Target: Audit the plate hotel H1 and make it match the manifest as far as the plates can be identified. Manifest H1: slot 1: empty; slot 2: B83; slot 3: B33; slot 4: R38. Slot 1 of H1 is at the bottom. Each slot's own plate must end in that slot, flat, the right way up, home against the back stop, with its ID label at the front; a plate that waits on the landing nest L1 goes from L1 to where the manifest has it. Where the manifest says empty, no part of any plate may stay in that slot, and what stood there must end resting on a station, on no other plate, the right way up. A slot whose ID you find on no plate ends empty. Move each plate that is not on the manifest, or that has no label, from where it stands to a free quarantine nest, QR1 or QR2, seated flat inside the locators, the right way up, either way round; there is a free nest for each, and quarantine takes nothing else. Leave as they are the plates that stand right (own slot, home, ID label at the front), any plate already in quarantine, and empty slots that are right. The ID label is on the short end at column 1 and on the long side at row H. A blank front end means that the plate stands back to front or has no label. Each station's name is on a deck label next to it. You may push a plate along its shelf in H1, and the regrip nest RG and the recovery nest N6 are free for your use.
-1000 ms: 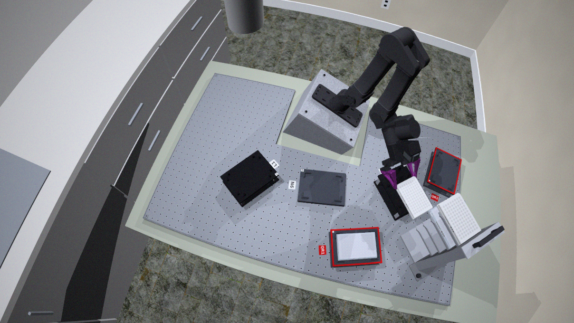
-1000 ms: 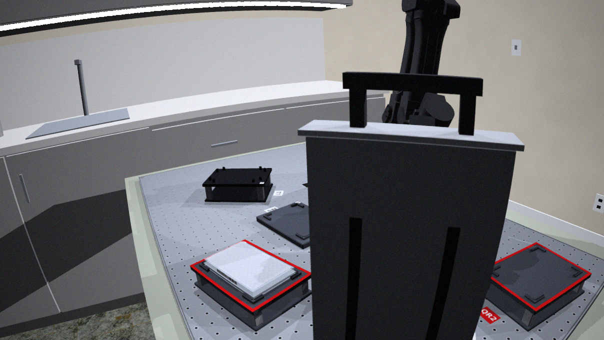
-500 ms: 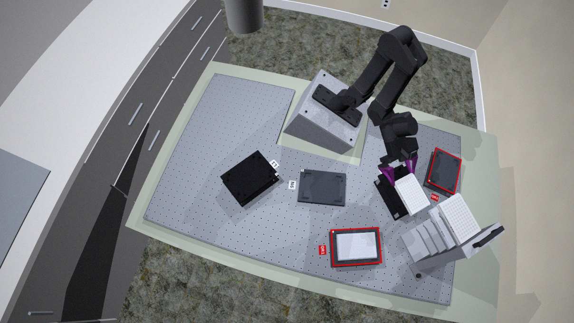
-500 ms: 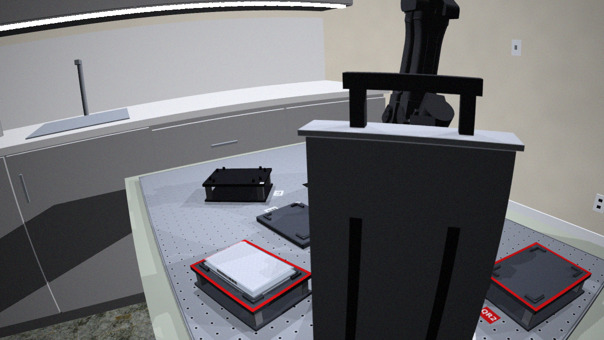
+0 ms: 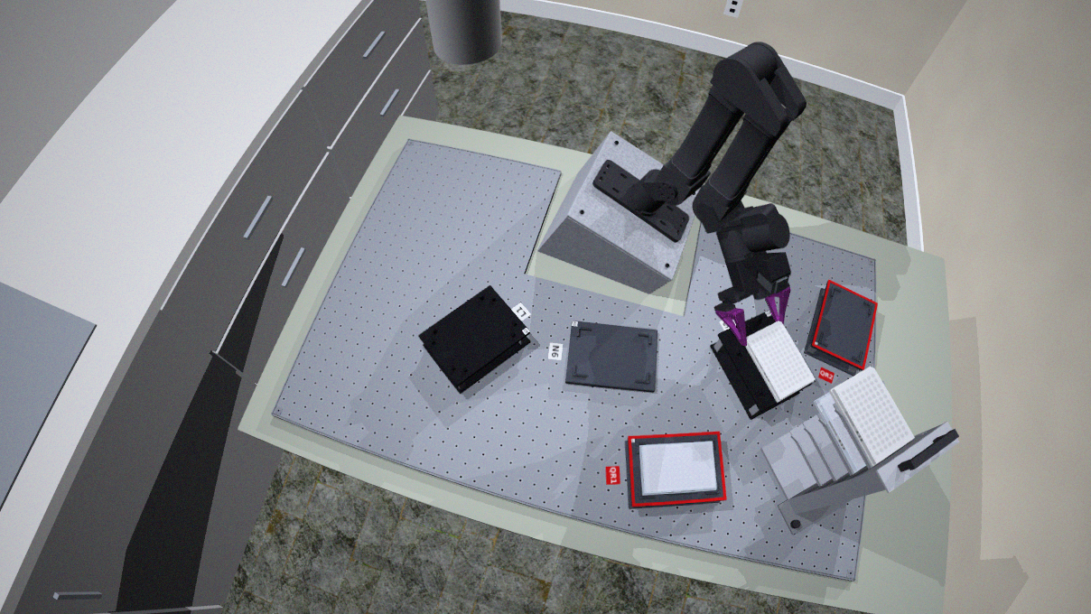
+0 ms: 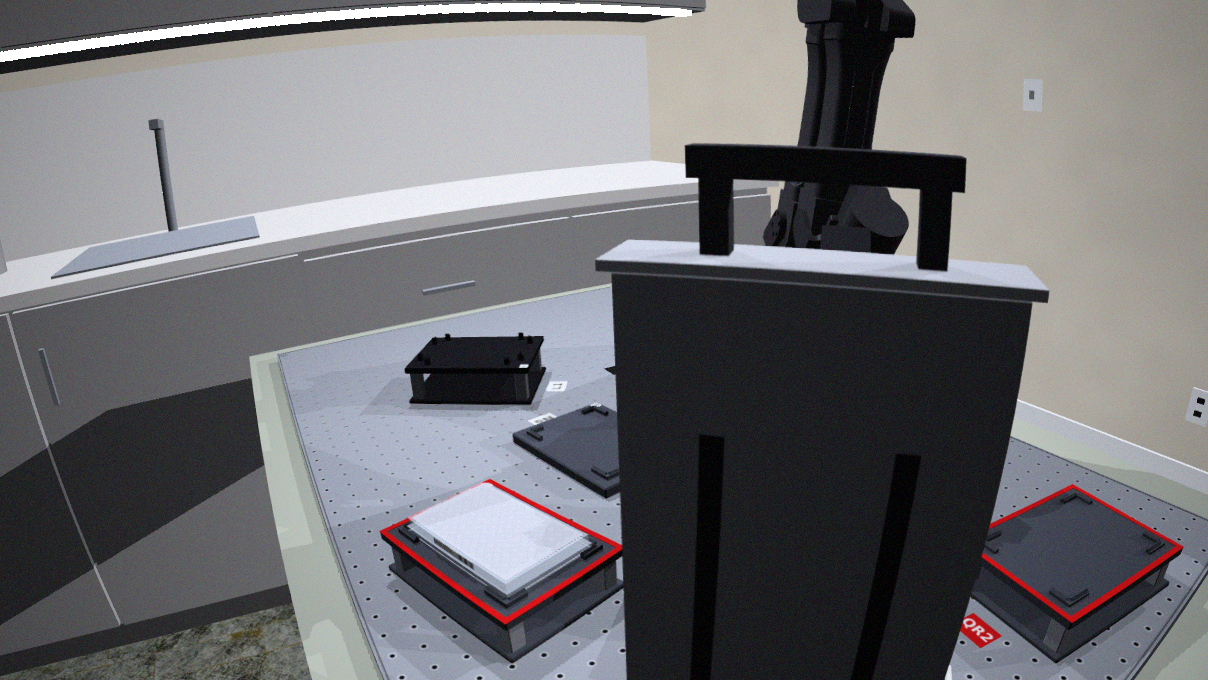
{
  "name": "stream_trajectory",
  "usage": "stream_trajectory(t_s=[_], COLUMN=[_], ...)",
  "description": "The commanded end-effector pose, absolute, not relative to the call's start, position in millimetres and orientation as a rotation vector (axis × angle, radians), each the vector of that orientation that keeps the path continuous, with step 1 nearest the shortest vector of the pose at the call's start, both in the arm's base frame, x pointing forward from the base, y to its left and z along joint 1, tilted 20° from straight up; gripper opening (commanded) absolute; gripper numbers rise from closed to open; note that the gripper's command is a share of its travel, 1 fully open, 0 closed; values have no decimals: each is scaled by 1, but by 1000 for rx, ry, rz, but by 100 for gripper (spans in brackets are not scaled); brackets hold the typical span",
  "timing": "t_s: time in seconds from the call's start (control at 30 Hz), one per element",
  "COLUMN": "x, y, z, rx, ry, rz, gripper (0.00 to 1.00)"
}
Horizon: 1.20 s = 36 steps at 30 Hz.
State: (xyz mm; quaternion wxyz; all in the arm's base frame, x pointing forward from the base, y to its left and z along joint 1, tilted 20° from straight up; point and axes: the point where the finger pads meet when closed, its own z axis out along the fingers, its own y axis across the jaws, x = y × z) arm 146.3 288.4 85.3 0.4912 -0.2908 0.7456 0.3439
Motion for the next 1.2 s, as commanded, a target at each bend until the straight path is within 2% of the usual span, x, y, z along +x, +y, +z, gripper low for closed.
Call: stream_trajectory(t_s=[0.0, 1.17], x=[150, 151], y=[287, 289], z=[103, 106], rx=[-645, -640], ry=[1763, 1756], rz=[862, 866], gripper=[86, 86])
